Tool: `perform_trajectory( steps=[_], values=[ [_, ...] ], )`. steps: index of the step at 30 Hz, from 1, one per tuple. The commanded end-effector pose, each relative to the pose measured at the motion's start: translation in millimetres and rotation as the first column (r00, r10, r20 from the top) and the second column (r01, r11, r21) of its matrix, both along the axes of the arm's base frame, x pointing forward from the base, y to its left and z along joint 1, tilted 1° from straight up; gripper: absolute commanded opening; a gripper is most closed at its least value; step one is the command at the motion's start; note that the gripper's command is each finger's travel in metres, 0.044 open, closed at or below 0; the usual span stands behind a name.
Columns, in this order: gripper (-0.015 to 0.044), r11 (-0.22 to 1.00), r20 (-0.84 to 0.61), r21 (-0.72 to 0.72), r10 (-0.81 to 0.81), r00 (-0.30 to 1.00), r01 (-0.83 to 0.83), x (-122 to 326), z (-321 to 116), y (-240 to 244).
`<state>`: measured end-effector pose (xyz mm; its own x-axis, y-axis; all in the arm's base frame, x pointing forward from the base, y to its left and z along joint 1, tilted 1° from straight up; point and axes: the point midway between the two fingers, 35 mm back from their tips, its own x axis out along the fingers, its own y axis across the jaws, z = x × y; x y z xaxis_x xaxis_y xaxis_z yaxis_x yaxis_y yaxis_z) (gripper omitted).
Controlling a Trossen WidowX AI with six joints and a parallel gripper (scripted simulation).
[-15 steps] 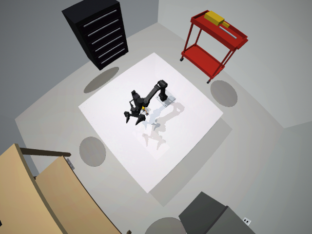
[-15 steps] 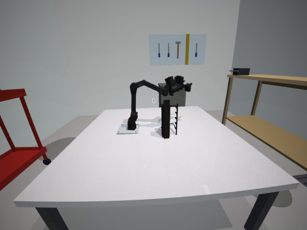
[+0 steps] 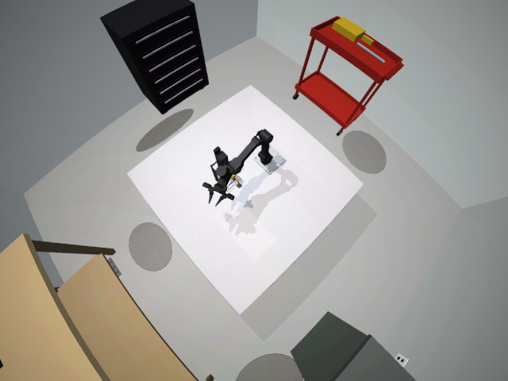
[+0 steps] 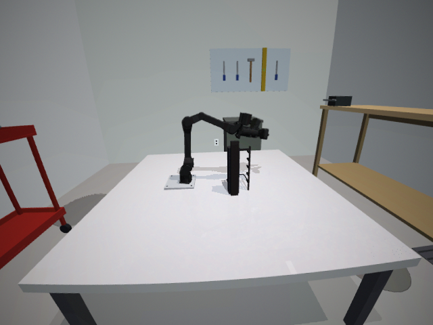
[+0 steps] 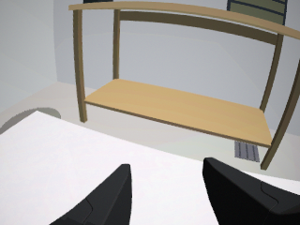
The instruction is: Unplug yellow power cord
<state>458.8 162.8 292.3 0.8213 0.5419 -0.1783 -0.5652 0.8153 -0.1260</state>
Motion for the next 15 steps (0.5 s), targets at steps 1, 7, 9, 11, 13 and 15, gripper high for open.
perform_trajectory(
  steps=[1,7,9,11,13,15],
  values=[
    [0.0160,0.858,-0.189,-0.502,0.016,0.982,-0.110,-31,-73,-31],
    [0.0160,0.688,-0.327,-0.670,0.062,0.943,-0.278,-63,-106,-49],
    [0.0160,0.621,-0.378,-0.705,0.080,0.922,-0.342,-75,-114,-55],
    [0.0160,0.550,-0.430,-0.728,0.098,0.897,-0.409,-88,-122,-61],
    [0.0160,0.475,-0.484,-0.740,0.117,0.867,-0.477,-102,-129,-68],
    [0.0160,0.397,-0.539,-0.740,0.136,0.831,-0.544,-116,-135,-74]
  ],
)
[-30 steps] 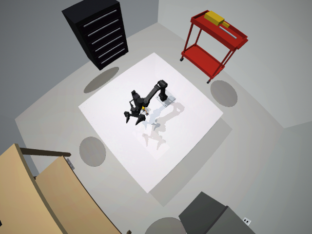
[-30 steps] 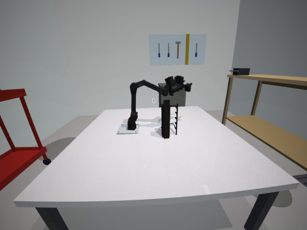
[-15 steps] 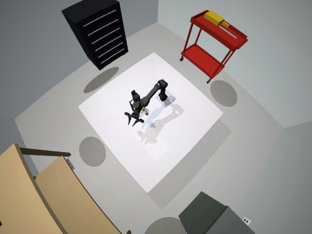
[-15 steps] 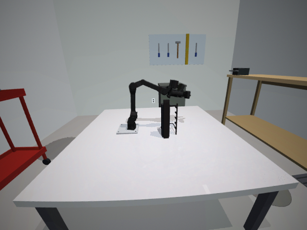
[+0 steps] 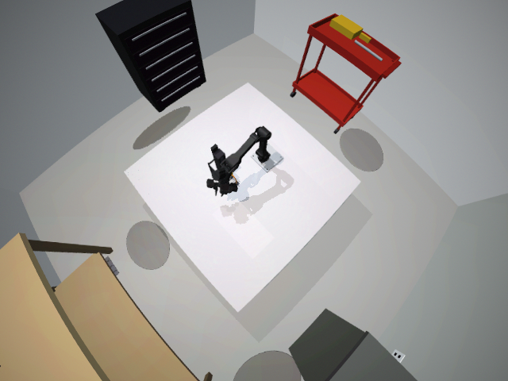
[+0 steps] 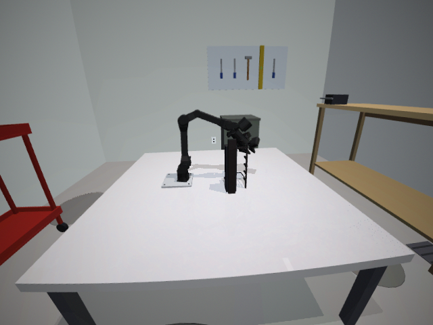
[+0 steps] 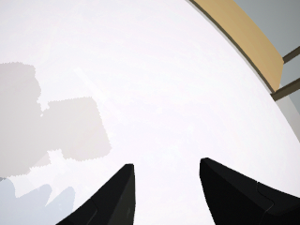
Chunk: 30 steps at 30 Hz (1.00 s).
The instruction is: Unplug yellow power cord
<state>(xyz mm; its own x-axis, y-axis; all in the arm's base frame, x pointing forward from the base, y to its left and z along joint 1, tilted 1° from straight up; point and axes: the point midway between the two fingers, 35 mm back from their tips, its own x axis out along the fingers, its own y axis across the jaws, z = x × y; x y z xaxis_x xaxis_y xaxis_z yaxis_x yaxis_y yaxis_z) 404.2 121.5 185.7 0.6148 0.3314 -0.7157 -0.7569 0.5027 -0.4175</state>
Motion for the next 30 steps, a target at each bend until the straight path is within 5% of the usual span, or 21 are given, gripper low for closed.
perform_trajectory(
  steps=[1,10,30],
  values=[
    [0.0160,0.882,-0.286,-0.336,0.239,0.928,-0.331,-69,-31,-36],
    [0.0160,0.652,-0.580,-0.364,0.401,0.710,-0.666,-136,-39,-65],
    [0.0160,0.647,-0.584,-0.363,0.403,0.705,-0.671,-134,-39,-70]
  ],
)
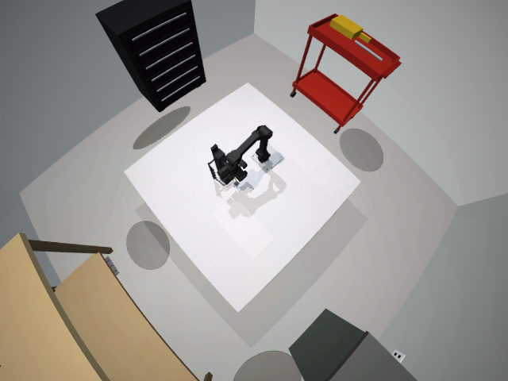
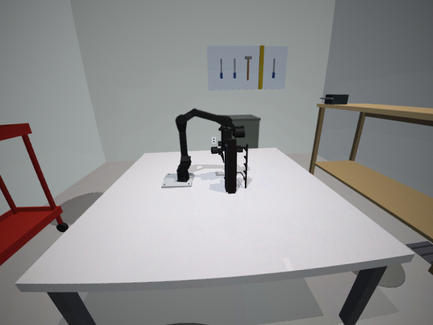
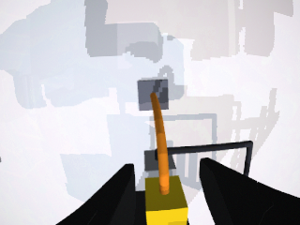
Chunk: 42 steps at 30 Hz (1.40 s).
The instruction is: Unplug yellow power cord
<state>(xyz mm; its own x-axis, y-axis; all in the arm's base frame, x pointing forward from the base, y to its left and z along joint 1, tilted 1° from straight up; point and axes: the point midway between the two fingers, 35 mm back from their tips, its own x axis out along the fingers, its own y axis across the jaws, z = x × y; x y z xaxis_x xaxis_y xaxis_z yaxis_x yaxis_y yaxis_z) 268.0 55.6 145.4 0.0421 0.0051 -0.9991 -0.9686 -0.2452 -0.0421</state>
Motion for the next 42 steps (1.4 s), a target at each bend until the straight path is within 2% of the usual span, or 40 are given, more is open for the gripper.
perform_trajectory(
  steps=[1,21,40,42],
  values=[
    [0.0160,1.000,0.003,-0.006,0.005,1.000,-0.005,2,2,-6],
    [0.0160,1.000,0.004,-0.009,0.005,1.000,-0.005,9,2,-38],
    [0.0160,1.000,0.004,-0.009,0.005,1.000,-0.005,10,-10,-39],
    [0.0107,1.000,0.007,-0.005,0.000,1.000,0.000,11,-7,-38]
  ],
)
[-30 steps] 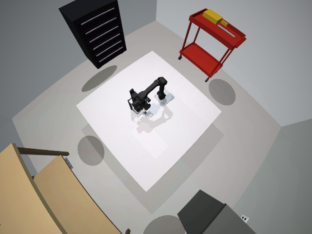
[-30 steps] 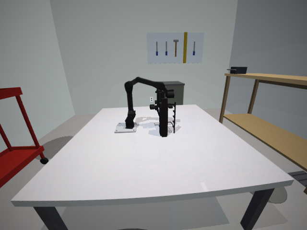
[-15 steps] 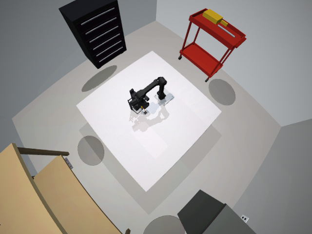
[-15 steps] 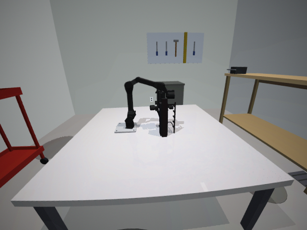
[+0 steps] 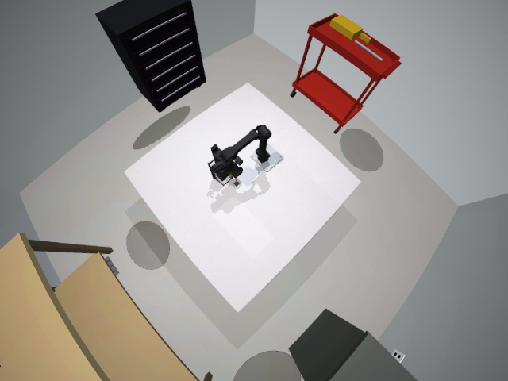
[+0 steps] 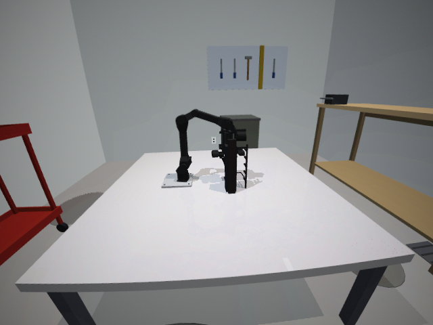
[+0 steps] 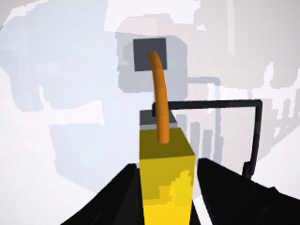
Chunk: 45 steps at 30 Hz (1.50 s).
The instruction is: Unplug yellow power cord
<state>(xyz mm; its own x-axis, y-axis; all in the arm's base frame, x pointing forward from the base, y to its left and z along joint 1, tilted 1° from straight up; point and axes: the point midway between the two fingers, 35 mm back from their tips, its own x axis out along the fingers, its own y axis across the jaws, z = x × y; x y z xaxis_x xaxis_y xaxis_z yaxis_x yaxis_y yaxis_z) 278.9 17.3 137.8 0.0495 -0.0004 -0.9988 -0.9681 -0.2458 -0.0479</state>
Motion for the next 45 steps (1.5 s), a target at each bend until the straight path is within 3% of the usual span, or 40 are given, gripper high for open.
perform_trajectory(
  steps=[1,2,11,42,45],
  values=[
    [0.0081,1.000,0.000,0.000,0.000,1.000,0.000,0,0,0],
    [0.0055,1.000,0.000,0.000,0.000,1.000,0.000,0,0,0],
    [0.0000,1.000,0.000,0.000,0.000,1.000,0.000,0,0,0],
    [0.0000,1.000,-0.004,0.002,0.003,1.000,-0.003,-12,0,47],
    [0.0079,1.000,-0.004,0.000,0.004,1.000,-0.004,-9,0,39]
  ],
)
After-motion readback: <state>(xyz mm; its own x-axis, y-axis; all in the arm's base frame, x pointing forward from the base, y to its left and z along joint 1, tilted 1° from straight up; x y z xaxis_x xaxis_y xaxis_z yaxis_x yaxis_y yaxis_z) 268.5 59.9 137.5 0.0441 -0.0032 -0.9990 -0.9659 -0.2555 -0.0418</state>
